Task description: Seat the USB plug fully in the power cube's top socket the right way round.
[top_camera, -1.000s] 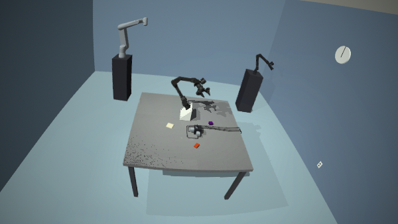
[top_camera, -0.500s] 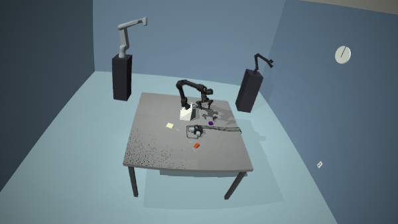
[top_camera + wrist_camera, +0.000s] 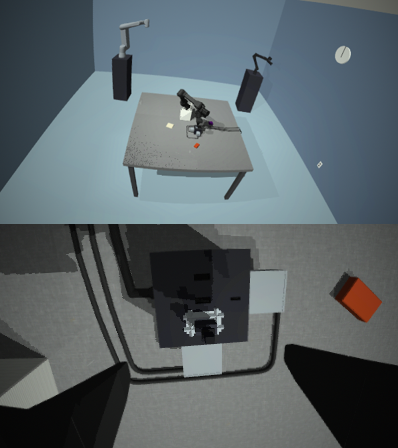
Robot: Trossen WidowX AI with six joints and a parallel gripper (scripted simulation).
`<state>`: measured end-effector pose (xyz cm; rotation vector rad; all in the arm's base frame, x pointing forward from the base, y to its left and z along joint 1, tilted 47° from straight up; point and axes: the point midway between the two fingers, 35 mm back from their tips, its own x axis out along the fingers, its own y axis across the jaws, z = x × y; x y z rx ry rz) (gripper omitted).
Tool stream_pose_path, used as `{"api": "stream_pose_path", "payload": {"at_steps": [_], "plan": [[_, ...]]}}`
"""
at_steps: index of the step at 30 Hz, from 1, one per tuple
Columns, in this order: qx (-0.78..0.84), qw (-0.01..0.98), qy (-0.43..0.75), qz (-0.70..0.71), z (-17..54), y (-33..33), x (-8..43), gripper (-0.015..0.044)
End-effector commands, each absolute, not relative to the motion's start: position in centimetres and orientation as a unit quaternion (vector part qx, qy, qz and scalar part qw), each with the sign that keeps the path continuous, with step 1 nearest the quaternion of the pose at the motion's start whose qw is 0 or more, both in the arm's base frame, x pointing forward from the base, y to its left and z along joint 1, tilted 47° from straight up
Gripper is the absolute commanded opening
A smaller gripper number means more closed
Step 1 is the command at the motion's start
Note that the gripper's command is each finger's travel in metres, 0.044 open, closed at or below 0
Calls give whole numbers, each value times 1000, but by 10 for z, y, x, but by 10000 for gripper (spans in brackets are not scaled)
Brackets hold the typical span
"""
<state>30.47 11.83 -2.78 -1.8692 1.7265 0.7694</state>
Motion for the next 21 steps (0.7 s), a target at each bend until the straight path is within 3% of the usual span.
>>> {"api": "stream_pose_path", "payload": {"at_steps": [1, 21], "plan": [[-672, 254, 640, 272, -29, 121, 308, 440], [-672, 254, 640, 271, -39, 111, 309, 440]]}}
